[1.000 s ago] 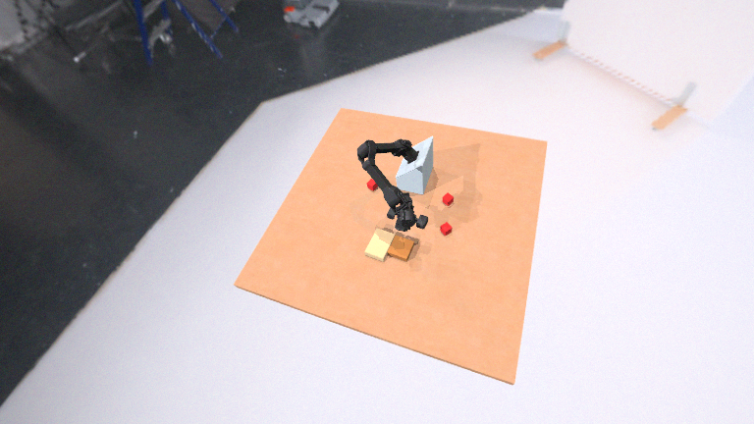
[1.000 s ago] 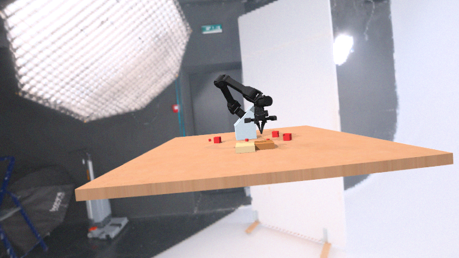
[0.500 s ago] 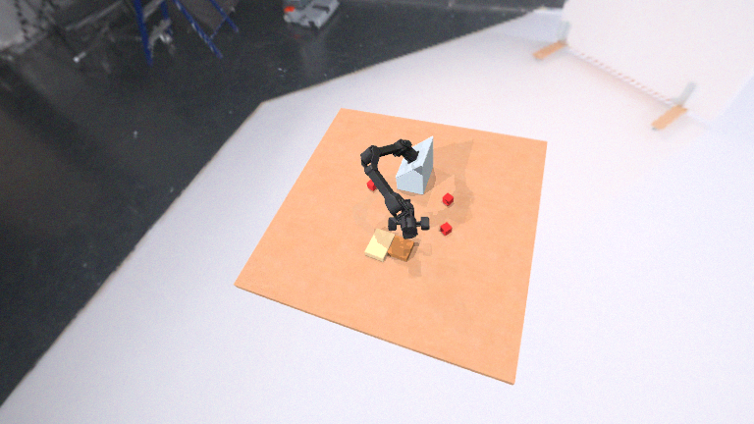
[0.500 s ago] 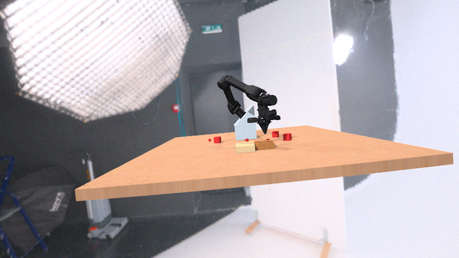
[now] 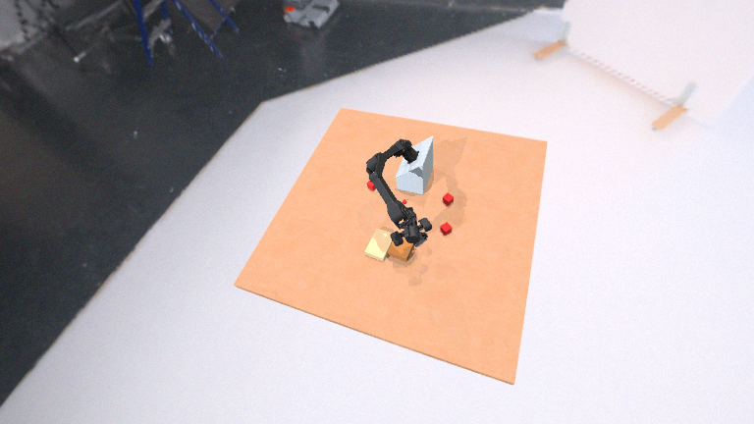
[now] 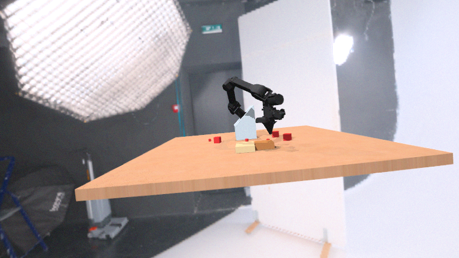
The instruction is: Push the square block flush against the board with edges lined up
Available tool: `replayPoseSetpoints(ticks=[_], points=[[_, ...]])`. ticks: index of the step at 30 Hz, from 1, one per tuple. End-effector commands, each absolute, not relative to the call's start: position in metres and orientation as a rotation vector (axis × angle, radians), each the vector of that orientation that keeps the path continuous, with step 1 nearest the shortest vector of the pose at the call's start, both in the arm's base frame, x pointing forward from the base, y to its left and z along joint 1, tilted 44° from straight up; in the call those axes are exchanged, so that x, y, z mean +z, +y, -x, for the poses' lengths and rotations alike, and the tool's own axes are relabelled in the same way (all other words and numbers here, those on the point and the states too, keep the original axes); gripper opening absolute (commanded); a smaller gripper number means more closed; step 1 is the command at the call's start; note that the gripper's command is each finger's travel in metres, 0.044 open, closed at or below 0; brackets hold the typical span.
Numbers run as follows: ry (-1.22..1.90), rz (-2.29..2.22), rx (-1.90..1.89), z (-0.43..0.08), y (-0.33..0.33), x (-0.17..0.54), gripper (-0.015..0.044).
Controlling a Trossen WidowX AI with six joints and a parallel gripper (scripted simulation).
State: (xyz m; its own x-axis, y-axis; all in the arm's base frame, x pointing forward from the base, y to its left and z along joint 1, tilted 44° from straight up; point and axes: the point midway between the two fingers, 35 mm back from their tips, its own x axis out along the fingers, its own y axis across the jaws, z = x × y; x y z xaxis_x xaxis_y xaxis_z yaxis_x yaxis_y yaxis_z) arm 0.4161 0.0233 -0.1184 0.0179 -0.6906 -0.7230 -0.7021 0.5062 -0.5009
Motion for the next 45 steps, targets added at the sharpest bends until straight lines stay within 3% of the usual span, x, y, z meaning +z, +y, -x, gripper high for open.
replayPoseSetpoints(ticks=[1, 18, 28, 45], points=[[1.709, 1.278, 0.114, -0.422, 0.027, -0.124, 0.0], [1.742, 1.669, 0.626, -0.451, 0.042, -0.139, 0.0], [1.744, 1.674, 0.63, -0.453, 0.003, -0.179, 0.0], [1.744, 1.674, 0.63, -0.452, -0.005, -0.171, 0.0]])
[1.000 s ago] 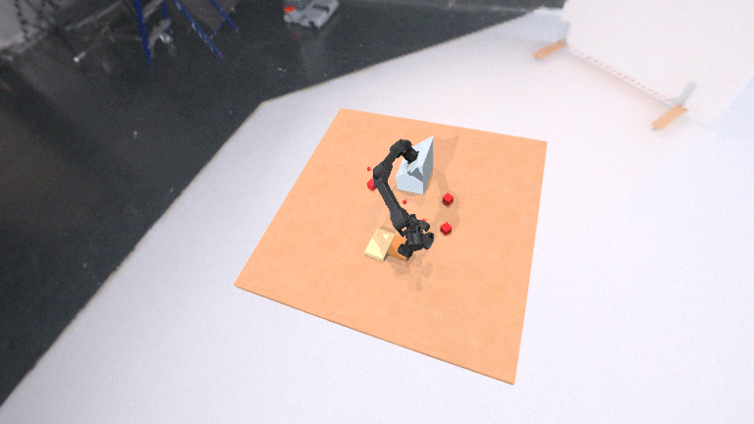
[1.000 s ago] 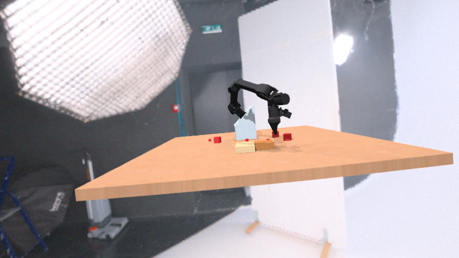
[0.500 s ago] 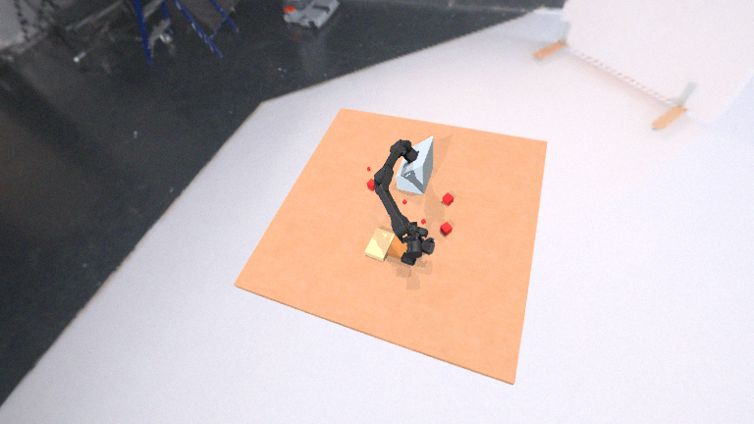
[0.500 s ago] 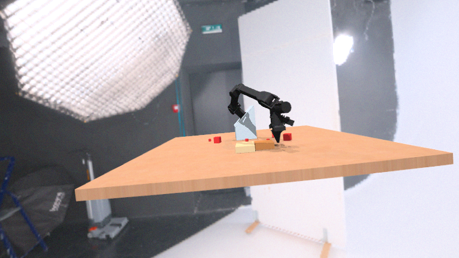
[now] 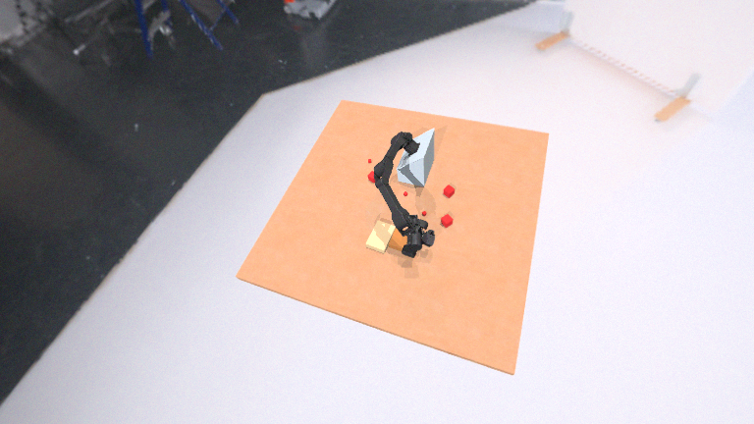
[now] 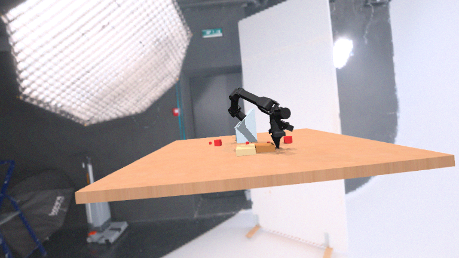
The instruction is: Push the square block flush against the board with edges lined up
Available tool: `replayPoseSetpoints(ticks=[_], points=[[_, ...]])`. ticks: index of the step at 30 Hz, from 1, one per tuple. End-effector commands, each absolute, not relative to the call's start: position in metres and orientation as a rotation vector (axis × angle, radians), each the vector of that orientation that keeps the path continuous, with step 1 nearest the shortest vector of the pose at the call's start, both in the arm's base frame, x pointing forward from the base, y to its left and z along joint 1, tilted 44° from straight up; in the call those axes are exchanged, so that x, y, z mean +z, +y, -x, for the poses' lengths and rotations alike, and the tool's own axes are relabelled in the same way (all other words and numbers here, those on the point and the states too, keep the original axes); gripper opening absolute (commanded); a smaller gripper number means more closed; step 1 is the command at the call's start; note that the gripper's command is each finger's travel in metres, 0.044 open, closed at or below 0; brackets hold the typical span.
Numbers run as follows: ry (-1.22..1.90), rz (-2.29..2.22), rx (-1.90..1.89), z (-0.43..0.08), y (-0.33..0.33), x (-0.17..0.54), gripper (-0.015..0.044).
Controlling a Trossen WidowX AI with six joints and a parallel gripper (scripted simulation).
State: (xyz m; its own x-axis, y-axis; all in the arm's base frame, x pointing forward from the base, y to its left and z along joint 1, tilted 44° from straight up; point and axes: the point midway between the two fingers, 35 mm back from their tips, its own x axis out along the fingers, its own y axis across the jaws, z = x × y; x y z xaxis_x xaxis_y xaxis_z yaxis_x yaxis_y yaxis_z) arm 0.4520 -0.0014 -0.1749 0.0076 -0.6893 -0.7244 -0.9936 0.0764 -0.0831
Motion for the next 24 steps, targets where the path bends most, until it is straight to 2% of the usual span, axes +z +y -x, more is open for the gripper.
replayPoseSetpoints(ticks=[1, 24], points=[[1.744, 1.674, 0.63, -0.452, -0.006, -0.171, 0.0], [1.743, 1.674, 0.631, -0.455, -0.004, -0.172, 0.0]])
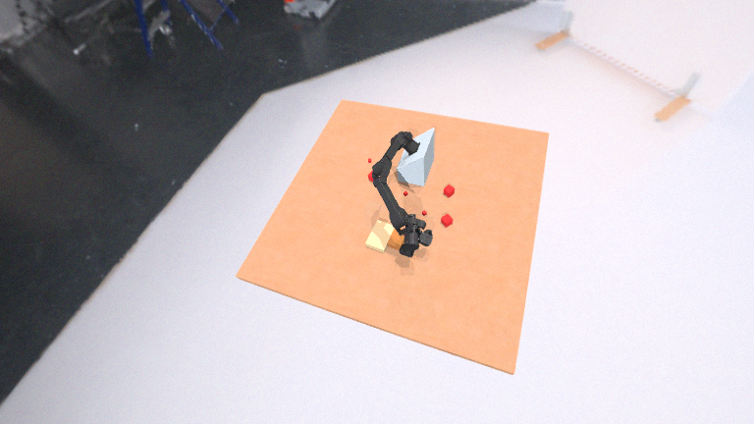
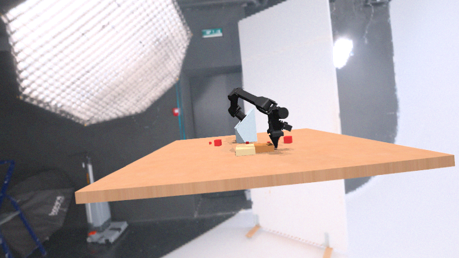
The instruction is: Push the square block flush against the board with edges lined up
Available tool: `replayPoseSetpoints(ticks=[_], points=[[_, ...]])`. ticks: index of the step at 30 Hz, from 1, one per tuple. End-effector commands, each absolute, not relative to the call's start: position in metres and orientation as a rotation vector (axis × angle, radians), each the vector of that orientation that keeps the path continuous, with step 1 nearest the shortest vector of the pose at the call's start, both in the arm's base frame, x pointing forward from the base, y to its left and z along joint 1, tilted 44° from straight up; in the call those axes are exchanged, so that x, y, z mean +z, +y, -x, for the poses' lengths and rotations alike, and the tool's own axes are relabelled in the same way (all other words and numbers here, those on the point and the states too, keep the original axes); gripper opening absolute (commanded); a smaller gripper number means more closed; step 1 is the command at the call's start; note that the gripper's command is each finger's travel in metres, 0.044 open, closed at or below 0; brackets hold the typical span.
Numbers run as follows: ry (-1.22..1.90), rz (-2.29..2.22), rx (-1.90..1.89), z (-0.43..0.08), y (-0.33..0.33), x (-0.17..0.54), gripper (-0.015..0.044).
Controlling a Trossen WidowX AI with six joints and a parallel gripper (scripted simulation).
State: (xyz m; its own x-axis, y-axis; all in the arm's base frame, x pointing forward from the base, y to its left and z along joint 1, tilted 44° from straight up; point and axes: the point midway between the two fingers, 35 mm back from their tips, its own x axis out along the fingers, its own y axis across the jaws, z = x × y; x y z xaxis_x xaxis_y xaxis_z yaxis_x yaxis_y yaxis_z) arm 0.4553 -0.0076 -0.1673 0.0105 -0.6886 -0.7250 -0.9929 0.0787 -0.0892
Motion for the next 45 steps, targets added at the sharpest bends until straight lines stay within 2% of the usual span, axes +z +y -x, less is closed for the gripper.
replayPoseSetpoints(ticks=[1, 23, 28, 35, 45], points=[[1.743, 1.674, 0.631, -0.455, -0.003, -0.173, 0.0], [1.742, 1.673, 0.63, -0.457, 0.023, -0.197, 0.0], [1.741, 1.672, 0.632, -0.458, 0.056, -0.156, 0.0], [1.727, 1.683, 0.629, -0.459, 0.061, -0.154, 0.0], [1.726, 1.455, 0.335, -0.453, 0.028, -0.119, 0.0]])
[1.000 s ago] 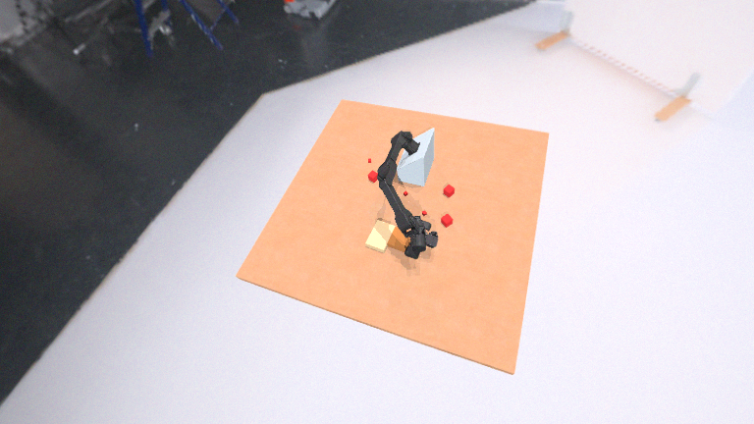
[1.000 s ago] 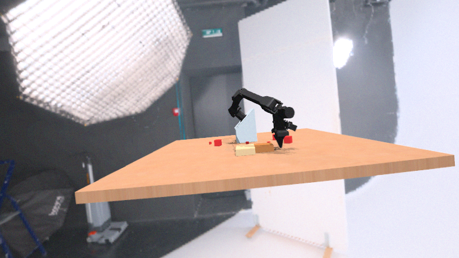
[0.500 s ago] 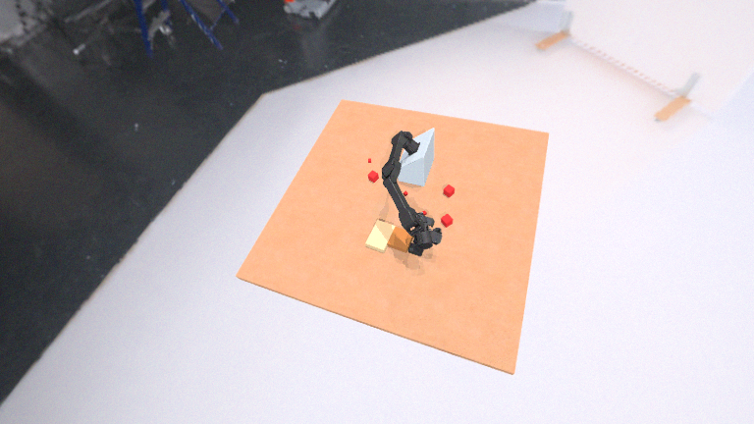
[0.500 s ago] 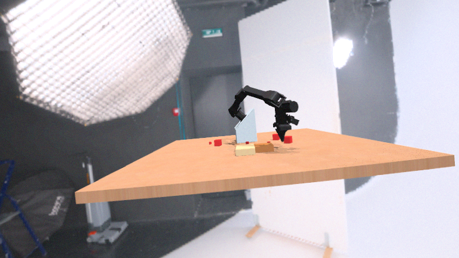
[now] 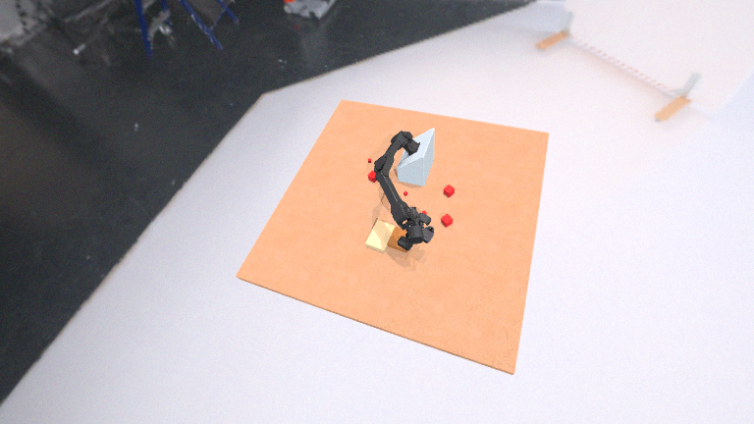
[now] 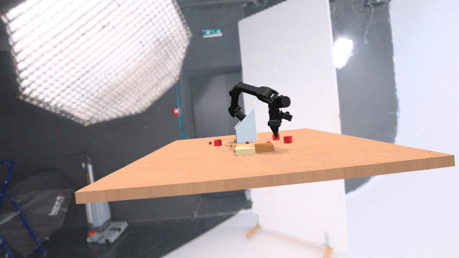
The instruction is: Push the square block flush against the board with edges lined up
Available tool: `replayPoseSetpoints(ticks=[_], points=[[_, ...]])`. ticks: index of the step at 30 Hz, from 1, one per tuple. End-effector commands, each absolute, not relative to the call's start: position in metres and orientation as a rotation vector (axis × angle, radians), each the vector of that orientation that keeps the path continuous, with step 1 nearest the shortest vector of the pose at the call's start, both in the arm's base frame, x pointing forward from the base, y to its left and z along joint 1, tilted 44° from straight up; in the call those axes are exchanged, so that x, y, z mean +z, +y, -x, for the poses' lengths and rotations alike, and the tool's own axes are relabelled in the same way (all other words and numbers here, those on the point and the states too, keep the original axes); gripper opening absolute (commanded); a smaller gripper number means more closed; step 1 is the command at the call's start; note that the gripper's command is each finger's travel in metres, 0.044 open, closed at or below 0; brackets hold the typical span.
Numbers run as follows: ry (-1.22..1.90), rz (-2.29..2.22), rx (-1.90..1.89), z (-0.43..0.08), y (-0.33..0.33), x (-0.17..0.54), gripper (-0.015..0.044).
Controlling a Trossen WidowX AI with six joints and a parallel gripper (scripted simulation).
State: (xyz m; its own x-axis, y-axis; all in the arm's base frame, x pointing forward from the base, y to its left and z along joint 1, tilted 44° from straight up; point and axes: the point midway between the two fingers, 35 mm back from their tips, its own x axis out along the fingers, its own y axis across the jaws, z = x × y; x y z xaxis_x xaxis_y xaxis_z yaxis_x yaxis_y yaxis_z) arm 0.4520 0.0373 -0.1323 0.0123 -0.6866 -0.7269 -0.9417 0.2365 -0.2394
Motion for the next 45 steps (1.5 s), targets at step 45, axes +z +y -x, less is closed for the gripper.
replayPoseSetpoints(ticks=[45], points=[[1.52, 0.68, -0.532, -0.353, -0.117, -0.068, 0.0]])
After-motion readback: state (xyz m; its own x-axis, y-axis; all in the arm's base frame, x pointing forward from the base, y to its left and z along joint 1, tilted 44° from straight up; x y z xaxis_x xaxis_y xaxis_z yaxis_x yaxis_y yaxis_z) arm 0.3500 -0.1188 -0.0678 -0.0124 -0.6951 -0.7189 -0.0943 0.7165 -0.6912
